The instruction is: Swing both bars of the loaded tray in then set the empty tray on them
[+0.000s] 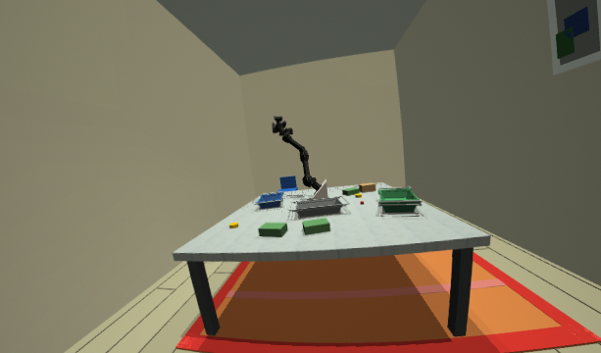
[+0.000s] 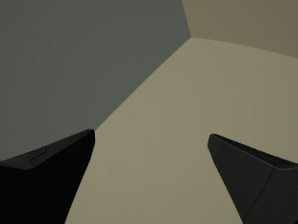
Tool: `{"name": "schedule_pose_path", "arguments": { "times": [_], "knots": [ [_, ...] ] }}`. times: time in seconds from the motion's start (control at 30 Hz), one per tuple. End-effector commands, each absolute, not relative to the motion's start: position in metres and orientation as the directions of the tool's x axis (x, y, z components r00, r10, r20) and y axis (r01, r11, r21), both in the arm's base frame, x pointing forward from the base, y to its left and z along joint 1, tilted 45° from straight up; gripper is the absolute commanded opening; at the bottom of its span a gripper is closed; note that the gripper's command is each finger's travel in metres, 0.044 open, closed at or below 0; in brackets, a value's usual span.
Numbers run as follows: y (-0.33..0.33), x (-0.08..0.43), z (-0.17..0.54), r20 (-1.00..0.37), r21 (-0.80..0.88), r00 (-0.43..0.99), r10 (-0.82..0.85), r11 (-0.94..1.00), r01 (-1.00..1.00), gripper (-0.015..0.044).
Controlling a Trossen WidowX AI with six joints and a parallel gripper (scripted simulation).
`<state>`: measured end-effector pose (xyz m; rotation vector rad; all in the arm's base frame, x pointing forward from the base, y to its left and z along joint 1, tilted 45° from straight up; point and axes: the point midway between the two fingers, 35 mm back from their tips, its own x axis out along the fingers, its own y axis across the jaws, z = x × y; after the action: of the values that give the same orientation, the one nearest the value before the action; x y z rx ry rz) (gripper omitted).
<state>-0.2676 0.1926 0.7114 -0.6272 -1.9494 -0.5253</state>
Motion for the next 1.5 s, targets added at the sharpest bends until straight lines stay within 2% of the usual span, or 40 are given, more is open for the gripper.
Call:
{"name": "schedule_pose_path", "arguments": {
  "times": [0.0, 0.23, 0.37, 0.6, 0.87, 1.0, 1.23, 1.47],
  "knots": [
    [0.193, -0.268, 0.711, 0.901, 0.094, -0.383, 0.202, 0.773, 0.628, 0.0374],
    [0.191, -0.267, 0.712, 0.903, 0.095, -0.381, 0.198, 0.773, 0.627, 0.0190],
    [0.160, -0.242, 0.728, 0.940, 0.111, -0.319, 0.120, 0.777, 0.619, 0.0085],
    [0.106, -0.190, 0.750, 0.980, 0.131, -0.199, -0.007, 0.779, 0.613, 0.0081],
    [0.038, -0.106, 0.769, 0.987, 0.149, -0.040, -0.156, 0.784, 0.603, 0.0081],
    [0.002, -0.050, 0.771, 0.970, 0.137, 0.093, -0.223, 0.825, 0.548, 0.0081],
    [-0.057, 0.046, 0.757, 0.870, 0.162, 0.311, -0.382, 0.818, 0.552, 0.0081],
    [-0.106, 0.152, 0.714, 0.674, 0.155, 0.531, -0.513, 0.802, 0.577, 0.0081]
  ]
}}
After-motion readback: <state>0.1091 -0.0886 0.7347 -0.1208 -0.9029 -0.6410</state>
